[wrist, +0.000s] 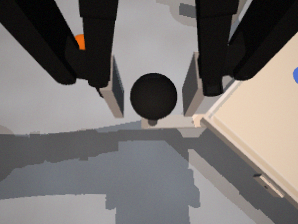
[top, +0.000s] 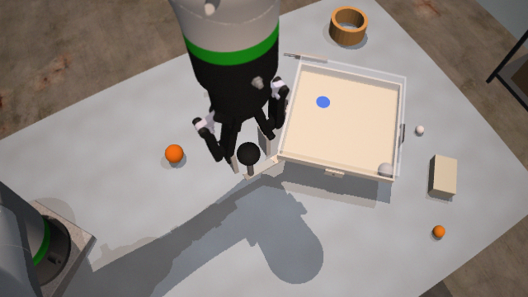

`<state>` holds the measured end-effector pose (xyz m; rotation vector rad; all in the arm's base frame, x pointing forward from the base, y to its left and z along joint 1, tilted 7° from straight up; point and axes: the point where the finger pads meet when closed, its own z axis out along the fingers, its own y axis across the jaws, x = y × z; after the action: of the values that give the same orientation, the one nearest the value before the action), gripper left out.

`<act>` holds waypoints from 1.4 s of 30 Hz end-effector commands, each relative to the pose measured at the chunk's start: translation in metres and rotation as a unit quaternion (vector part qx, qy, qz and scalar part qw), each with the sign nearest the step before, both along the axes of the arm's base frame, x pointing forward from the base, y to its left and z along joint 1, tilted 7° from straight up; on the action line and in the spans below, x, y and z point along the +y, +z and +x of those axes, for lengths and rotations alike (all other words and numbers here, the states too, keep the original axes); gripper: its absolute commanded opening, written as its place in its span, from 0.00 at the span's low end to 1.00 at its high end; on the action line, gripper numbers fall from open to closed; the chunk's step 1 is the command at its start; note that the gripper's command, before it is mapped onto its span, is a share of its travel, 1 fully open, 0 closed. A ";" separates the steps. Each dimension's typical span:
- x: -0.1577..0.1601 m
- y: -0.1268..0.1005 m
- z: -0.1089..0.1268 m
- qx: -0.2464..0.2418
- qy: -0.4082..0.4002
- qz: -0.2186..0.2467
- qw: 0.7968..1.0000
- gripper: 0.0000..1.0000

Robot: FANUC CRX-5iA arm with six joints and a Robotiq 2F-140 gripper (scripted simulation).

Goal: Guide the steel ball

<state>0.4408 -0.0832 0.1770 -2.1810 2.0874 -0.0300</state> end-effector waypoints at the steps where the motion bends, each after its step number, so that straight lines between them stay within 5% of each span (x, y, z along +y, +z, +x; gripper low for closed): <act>1: 0.000 -0.003 0.000 0.000 0.000 0.000 1.000 0.42; 42: 0.001 -0.015 0.002 0.000 0.000 0.000 1.000 0.42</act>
<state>0.4424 -0.0820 0.1616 -2.1810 2.0874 -0.0300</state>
